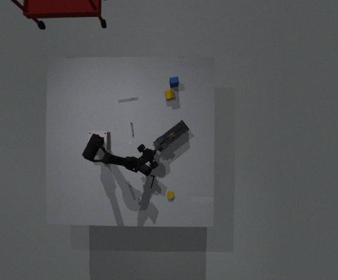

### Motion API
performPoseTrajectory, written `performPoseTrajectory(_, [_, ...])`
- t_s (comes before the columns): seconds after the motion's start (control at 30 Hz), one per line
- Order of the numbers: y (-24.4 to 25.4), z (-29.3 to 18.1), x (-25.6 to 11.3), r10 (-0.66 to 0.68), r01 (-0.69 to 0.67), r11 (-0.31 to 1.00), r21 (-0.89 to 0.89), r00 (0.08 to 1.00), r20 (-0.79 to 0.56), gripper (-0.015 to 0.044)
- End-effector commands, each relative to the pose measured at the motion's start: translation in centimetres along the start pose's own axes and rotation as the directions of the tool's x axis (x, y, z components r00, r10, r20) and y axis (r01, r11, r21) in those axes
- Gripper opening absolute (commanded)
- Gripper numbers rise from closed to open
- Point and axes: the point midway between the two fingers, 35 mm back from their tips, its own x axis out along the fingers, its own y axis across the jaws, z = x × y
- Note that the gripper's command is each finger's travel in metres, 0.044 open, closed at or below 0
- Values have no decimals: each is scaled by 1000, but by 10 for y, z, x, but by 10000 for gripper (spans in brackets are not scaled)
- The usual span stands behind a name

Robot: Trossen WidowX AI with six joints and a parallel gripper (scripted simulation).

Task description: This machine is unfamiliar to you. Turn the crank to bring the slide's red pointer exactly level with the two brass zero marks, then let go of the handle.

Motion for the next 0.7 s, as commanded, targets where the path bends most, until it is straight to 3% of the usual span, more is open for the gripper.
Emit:
performPoseTrajectory(0.0, [8,-3,3,20,-19,1000,11,1000,-10,0])
performPoseTrajectory(0.67, [11,-4,4,20,-20,1000,11,1000,-10,0])
